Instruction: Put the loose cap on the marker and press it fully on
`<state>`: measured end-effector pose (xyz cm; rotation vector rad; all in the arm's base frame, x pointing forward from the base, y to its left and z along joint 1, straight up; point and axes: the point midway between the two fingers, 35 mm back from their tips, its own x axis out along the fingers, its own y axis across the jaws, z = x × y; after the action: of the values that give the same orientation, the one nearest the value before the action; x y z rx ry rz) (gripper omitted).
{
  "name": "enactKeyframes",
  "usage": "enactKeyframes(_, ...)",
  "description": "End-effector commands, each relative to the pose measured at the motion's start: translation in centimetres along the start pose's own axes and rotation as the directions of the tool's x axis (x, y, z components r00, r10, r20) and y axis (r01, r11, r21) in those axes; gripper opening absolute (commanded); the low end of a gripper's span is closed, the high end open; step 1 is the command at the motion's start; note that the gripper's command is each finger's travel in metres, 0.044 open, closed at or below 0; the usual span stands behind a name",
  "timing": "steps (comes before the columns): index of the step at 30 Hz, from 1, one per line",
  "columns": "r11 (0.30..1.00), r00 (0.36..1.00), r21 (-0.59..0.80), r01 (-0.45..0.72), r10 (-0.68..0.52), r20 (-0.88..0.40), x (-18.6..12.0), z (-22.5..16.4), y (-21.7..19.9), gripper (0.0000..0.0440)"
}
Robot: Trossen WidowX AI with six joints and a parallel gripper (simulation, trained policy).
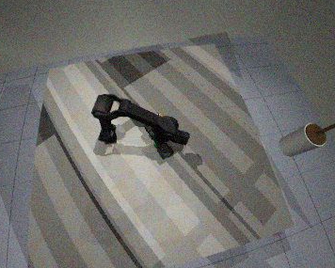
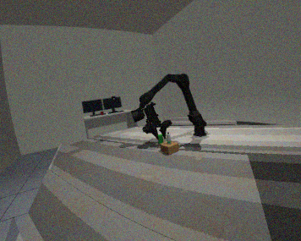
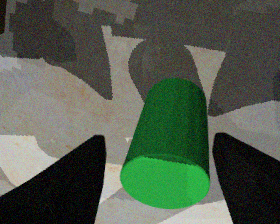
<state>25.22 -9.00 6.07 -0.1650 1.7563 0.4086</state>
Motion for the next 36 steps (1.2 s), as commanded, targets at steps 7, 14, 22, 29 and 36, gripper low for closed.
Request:
enactKeyframes(7,0.997,0.997,-0.039,0.073,-0.072,0.030,-0.8,0.2,-0.2,0.0069)
enactKeyframes(14,0.989,0.988,-0.055,0.138,-0.134,0.079,-3.0,0.8,-0.2,0.0037)
enactKeyframes(22,0.981,0.978,-0.076,0.179,-0.168,0.125,-5.5,1.7,0.8,0.0016)
enactKeyframes(29,0.976,0.971,-0.092,0.197,-0.181,0.157,-7.5,2.8,2.8,0.0013)
enactKeyframes(36,0.974,0.968,-0.102,0.200,-0.181,0.176,-9.0,3.7,5.2,0.0004)
